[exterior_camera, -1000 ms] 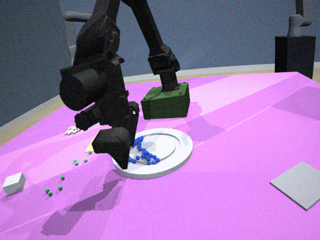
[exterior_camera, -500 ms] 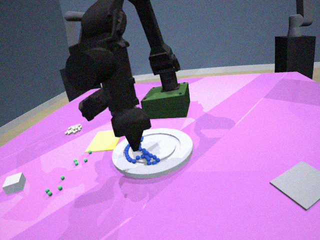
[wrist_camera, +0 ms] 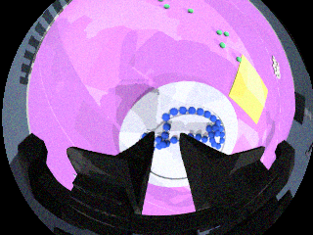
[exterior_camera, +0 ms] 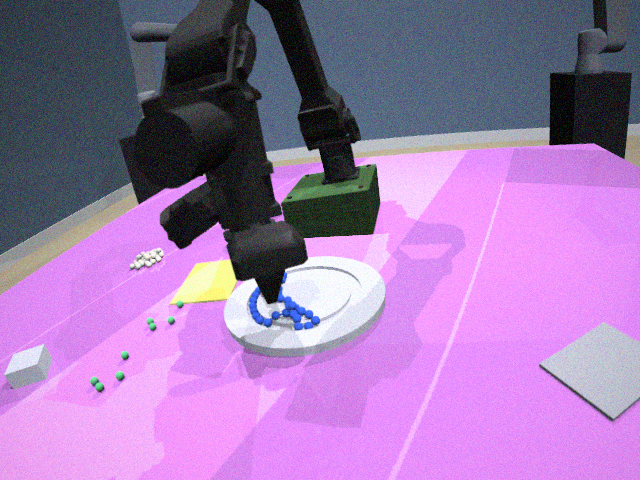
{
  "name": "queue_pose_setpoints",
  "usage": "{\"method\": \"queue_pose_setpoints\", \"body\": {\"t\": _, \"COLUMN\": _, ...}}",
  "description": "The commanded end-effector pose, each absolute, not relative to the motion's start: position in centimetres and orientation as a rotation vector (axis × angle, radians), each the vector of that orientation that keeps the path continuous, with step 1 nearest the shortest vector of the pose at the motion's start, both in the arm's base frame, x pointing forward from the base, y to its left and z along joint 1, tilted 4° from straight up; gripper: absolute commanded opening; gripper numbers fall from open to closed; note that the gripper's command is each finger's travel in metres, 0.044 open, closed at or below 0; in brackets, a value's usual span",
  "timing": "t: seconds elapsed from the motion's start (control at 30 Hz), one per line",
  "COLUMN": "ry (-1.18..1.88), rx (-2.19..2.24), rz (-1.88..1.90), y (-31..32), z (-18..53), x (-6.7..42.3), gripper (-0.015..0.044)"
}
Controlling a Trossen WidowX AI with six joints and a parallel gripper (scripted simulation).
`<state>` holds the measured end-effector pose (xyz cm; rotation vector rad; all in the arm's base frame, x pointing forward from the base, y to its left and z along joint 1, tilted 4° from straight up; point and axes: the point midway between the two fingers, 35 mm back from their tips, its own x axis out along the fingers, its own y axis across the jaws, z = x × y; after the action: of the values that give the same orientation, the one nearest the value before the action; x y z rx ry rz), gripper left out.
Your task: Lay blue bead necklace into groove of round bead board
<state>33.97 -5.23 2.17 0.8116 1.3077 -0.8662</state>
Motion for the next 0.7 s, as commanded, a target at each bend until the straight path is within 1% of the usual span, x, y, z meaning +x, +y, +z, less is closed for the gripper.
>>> {"method": "queue_pose_setpoints", "body": {"t": 0.0, "ry": 1.307, "rx": 0.811, "rz": -0.865, "y": -5.3, "z": 1.8, "x": 34.0, "gripper": 0.012}}
{"method": "queue_pose_setpoints", "body": {"t": 0.67, "ry": 1.321, "rx": 0.802, "rz": -0.867, "y": -5.4, "z": -1.0, "x": 33.8, "gripper": 0.012}}
